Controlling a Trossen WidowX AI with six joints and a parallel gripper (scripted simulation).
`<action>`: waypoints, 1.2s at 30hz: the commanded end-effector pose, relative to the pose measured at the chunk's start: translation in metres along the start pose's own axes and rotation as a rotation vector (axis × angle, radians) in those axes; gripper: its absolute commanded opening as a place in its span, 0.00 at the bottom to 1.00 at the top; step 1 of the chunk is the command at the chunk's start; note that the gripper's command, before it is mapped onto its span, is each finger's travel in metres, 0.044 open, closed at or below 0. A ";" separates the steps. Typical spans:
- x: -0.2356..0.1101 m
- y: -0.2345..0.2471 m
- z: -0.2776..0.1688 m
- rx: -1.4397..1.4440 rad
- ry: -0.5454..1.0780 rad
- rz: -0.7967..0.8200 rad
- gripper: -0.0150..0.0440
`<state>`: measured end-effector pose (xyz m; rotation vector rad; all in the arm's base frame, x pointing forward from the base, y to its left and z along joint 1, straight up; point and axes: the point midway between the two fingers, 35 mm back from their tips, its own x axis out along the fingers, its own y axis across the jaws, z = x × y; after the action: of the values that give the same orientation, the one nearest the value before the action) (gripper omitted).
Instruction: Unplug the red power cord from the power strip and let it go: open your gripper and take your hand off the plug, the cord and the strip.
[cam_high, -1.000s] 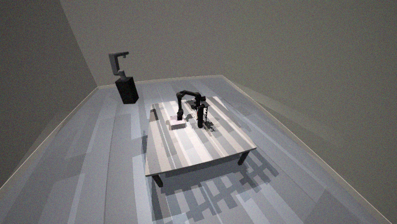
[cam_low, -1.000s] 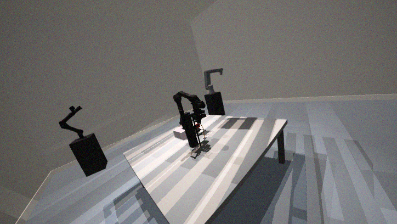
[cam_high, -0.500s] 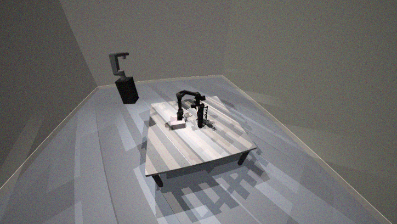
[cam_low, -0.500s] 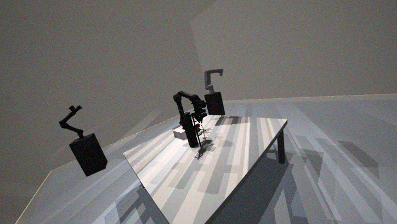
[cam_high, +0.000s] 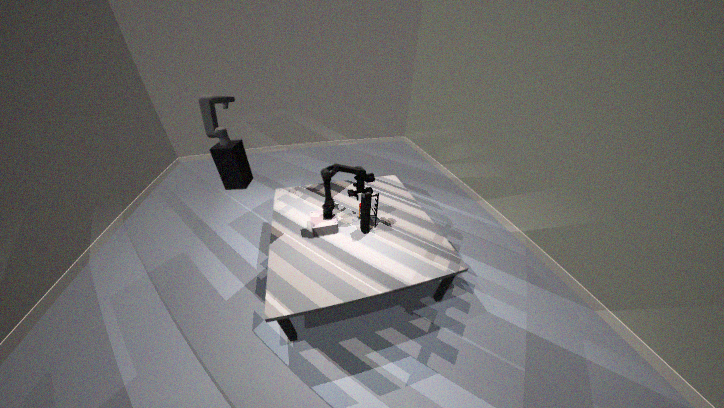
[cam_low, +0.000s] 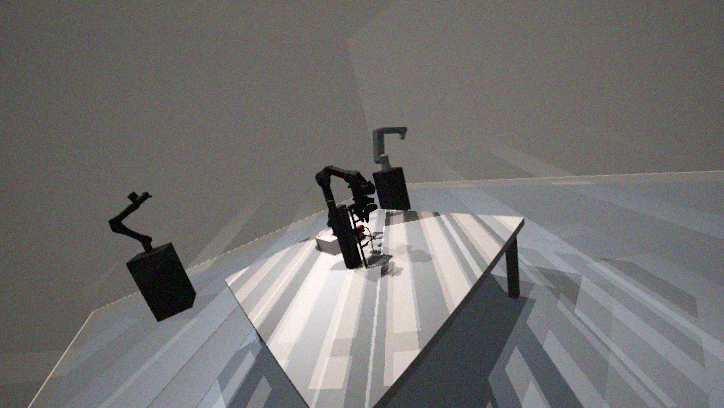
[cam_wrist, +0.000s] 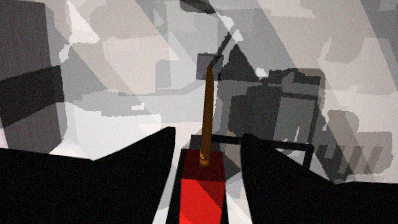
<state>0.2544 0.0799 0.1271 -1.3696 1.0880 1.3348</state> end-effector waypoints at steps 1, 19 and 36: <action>-0.001 0.000 -0.002 -0.006 -0.004 0.000 0.53; -0.001 -0.001 -0.031 -0.006 -0.001 0.000 0.53; 0.011 -0.001 -0.041 -0.006 0.000 0.000 0.53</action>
<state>0.2639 0.0401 0.1208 -1.3735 1.0879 1.3321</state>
